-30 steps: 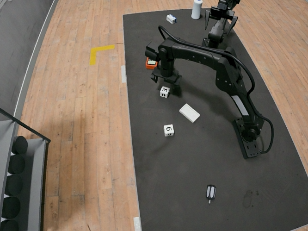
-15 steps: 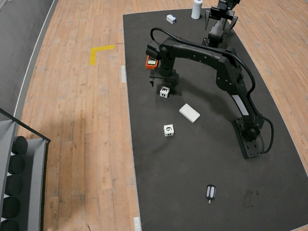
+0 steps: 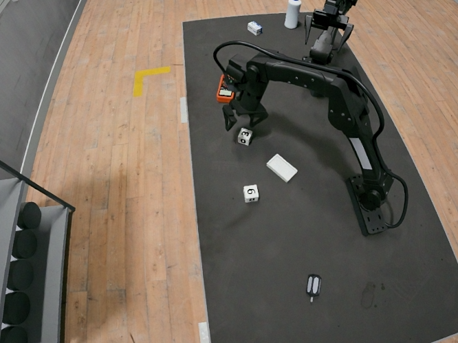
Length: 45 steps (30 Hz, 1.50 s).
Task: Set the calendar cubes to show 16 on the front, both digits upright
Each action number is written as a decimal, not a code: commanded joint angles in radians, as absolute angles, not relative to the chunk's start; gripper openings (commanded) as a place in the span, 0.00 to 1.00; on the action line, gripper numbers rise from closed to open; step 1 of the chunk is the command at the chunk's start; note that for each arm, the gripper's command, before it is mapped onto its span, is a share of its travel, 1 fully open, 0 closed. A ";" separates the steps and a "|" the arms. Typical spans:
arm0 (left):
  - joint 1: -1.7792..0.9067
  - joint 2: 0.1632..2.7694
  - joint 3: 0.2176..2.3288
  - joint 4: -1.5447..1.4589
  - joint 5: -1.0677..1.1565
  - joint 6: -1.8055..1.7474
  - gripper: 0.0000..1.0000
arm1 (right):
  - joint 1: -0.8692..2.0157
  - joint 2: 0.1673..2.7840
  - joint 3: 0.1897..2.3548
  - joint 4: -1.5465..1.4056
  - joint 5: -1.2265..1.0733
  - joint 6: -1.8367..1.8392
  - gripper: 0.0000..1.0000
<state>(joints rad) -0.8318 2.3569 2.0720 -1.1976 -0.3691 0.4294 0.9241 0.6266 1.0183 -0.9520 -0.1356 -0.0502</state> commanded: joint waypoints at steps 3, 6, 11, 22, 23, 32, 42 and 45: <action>-0.862 2.293 2.028 -1.130 -0.484 0.159 1.00 | 0.933 0.623 1.042 -0.951 -0.138 -0.054 1.00; -0.874 2.283 2.004 -1.112 -0.530 0.049 1.00 | 0.933 0.623 1.042 -0.951 -0.138 -0.054 1.00; -0.895 2.274 1.961 -1.084 -0.610 -0.137 1.00 | 0.933 0.623 1.042 -0.951 -0.138 -0.054 1.00; -0.938 2.261 1.878 -1.037 -0.767 -0.507 1.00 | 0.933 0.623 1.042 -0.951 -0.138 -0.054 1.00; -0.942 2.261 1.869 -1.034 -0.783 -0.544 1.00 | 0.933 0.623 1.042 -0.951 -0.138 -0.054 1.00; -0.975 2.275 1.819 -1.027 -0.903 -0.812 1.00 | 0.933 0.623 1.042 -0.951 -0.138 -0.054 1.00; -1.035 2.291 1.700 -1.000 -1.081 -1.201 1.00 | 0.933 0.623 1.042 -0.951 -0.138 -0.054 1.00; -1.055 2.298 1.669 -0.990 -1.134 -1.311 1.00 | 0.933 0.623 1.042 -0.951 -0.138 -0.054 1.00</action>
